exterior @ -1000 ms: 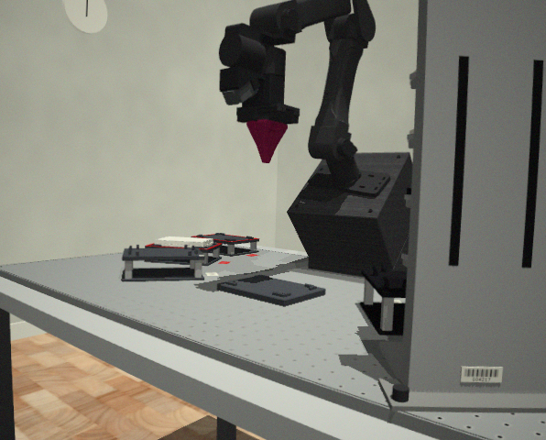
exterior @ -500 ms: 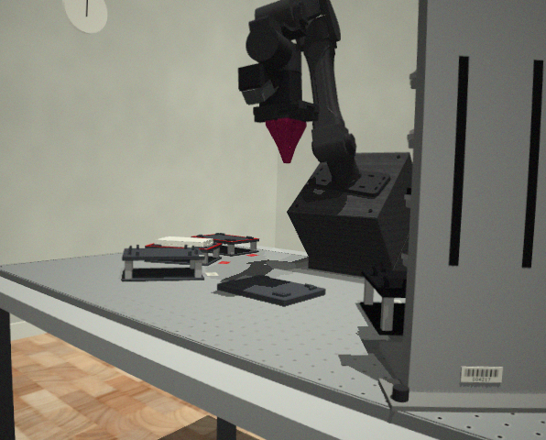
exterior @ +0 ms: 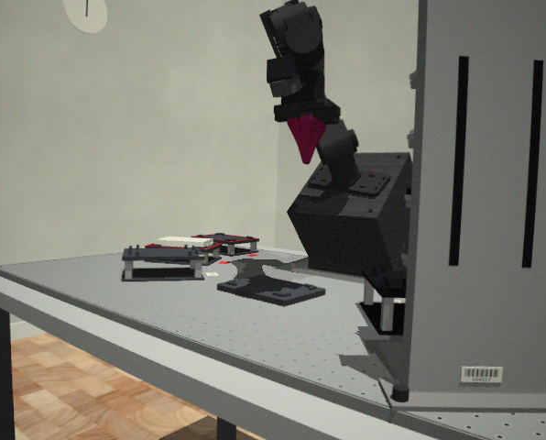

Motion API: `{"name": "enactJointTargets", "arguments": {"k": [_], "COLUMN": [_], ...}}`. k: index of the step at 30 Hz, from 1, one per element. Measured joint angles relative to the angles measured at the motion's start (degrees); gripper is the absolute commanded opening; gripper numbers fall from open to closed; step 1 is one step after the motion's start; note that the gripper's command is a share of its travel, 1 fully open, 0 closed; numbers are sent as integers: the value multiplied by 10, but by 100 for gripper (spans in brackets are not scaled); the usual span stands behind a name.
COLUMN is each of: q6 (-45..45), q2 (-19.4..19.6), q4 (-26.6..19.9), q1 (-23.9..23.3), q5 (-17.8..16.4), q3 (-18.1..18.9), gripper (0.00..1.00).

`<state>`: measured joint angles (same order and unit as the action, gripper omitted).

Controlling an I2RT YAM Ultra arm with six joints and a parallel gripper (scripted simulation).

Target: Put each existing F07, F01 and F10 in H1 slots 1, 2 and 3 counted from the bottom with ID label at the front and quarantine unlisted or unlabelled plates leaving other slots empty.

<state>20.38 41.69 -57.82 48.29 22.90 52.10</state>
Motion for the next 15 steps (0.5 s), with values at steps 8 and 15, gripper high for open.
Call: {"name": "enactJointTargets", "arguments": {"k": [8,15], "q6": [12,1], "q2": [-5,-5], "q4": [48,105], "q1": [81,151], "q5": [69,121], "q3": [-27,-62], "gripper": [0,0]}}
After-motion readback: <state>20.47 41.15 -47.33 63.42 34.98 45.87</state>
